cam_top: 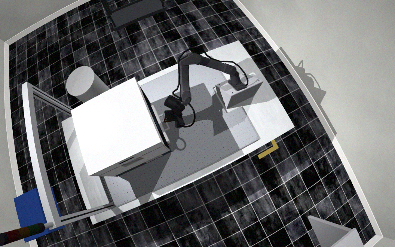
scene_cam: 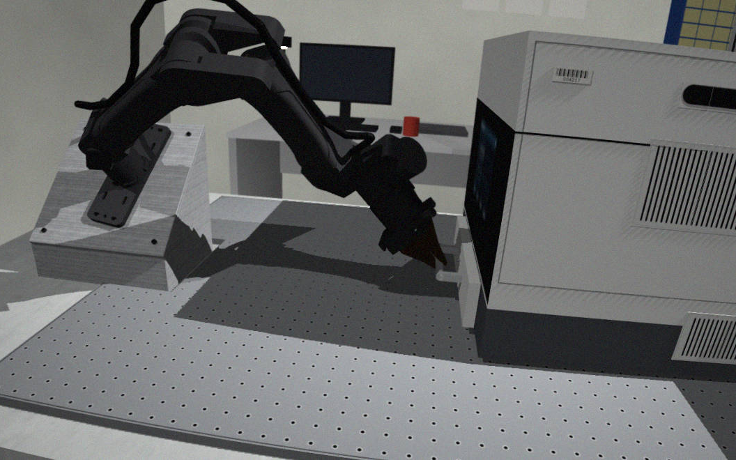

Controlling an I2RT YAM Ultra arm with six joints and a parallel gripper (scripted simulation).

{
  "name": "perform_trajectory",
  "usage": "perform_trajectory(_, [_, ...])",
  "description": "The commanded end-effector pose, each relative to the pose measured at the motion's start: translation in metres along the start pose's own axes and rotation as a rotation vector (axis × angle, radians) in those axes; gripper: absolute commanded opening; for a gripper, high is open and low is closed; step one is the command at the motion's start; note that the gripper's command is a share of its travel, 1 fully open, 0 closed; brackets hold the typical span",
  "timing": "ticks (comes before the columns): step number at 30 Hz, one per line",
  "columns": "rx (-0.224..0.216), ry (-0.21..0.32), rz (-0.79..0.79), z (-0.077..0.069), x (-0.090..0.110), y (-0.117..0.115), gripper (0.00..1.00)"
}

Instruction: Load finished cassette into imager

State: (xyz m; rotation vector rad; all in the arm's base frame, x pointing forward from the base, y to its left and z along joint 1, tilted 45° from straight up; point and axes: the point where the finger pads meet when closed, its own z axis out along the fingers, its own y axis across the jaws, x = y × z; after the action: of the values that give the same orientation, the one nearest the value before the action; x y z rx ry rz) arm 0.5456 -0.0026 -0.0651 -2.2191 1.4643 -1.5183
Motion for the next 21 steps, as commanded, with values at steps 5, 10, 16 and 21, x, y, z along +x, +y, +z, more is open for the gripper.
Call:
perform_trajectory(5, [0.019, -0.022, -0.073, -0.0005, -0.0092, 0.0115, 0.00])
perform_trajectory(10, [0.019, -0.022, -0.073, -0.0005, -0.0092, 0.0115, 0.00])
perform_trajectory(16, [0.019, -0.022, -0.073, -0.0005, -0.0092, 0.0115, 0.00])
perform_trajectory(21, [0.019, -0.022, -0.073, -0.0005, -0.0092, 0.0115, 0.35])
